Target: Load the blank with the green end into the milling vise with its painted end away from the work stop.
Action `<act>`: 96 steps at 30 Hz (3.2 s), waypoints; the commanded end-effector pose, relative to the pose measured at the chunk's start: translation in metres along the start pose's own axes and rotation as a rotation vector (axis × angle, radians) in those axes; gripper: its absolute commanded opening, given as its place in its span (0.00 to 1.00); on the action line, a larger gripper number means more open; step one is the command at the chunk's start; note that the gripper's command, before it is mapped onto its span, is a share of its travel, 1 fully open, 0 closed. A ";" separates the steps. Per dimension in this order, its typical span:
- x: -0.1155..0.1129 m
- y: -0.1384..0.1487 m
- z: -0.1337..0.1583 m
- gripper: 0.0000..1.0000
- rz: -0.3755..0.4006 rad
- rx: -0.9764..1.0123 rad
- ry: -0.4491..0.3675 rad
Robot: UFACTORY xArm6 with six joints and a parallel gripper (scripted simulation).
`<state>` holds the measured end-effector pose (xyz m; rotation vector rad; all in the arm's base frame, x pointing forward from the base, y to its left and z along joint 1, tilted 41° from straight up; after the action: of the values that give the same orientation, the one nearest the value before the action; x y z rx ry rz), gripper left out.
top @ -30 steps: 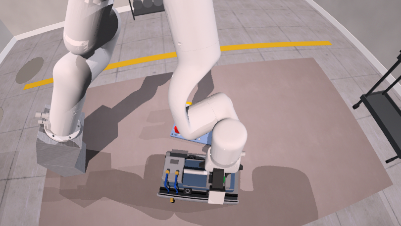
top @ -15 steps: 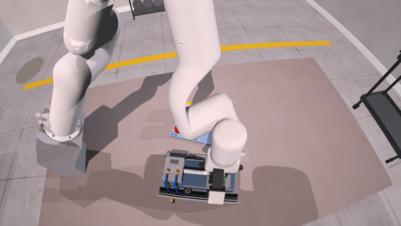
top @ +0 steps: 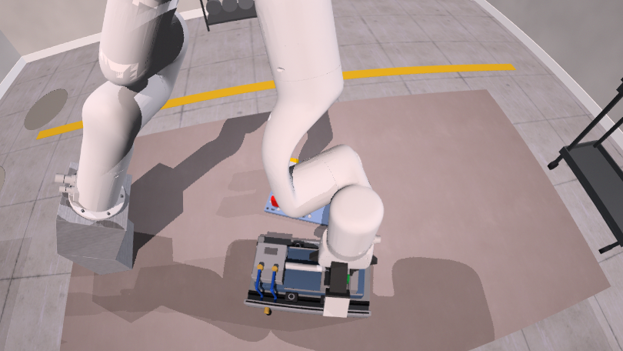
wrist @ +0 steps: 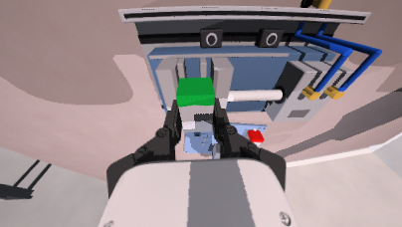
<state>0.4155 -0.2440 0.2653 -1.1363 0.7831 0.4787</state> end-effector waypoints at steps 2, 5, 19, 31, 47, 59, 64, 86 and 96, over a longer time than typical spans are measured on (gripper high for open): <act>0.000 -0.001 0.000 0.00 -0.003 0.000 0.001; 0.000 -0.001 0.000 0.00 -0.003 0.000 0.001; 0.001 -0.001 0.000 0.00 -0.003 0.000 0.001; 0.002 -0.001 0.000 0.00 -0.003 0.000 0.001; 0.004 -0.001 0.000 0.00 -0.003 0.000 0.001; 0.004 -0.002 0.003 0.00 -0.003 0.000 0.001; 0.004 -0.003 0.003 0.00 -0.003 0.000 0.001; 0.004 -0.004 0.007 0.00 -0.003 0.000 0.001; 0.004 -0.004 0.007 0.00 -0.003 -0.001 0.000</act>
<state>0.4226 -0.2395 0.2643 -1.1360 0.7844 0.4776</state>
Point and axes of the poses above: the point where the finger pads meet when closed, its own x axis out along the fingers, its own y axis across the jaws, z = x × y, the point moved 7 cm from there along -x, back along the fingers, and after that the axes turned 1 degree about -x, right-handed, at the moved point
